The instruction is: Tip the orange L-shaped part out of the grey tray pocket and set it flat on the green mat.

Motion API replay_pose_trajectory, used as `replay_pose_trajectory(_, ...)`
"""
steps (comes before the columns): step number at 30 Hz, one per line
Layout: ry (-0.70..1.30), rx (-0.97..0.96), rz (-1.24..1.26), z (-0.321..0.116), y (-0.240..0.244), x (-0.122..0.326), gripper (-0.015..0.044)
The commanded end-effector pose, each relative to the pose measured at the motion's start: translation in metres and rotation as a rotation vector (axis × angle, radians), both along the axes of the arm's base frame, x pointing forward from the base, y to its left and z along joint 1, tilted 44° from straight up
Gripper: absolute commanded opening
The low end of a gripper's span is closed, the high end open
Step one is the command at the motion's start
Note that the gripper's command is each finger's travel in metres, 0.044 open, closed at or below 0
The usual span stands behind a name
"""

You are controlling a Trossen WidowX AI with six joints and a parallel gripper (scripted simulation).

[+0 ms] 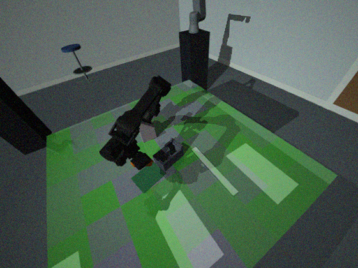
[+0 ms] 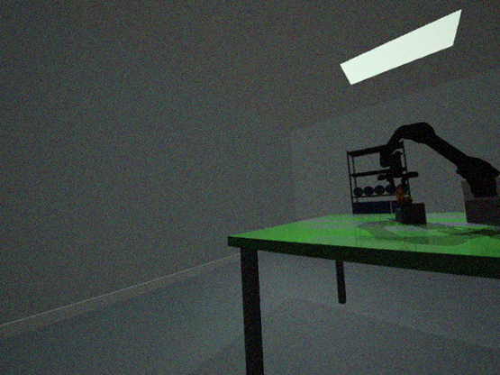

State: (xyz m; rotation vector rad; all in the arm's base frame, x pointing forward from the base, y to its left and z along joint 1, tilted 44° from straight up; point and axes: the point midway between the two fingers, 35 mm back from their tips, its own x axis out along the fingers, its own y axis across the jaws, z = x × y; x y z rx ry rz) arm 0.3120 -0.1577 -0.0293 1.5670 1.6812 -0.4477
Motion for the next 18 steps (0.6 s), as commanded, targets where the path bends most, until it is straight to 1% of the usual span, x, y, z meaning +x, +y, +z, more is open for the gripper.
replay_pose_trajectory(1,-0.001,-0.003,0.01,-0.003,-0.002,0.001,0.0)
replay_pose_trajectory(18,-0.001,-0.003,0.01,-0.021,0.015,0.002,0.0)
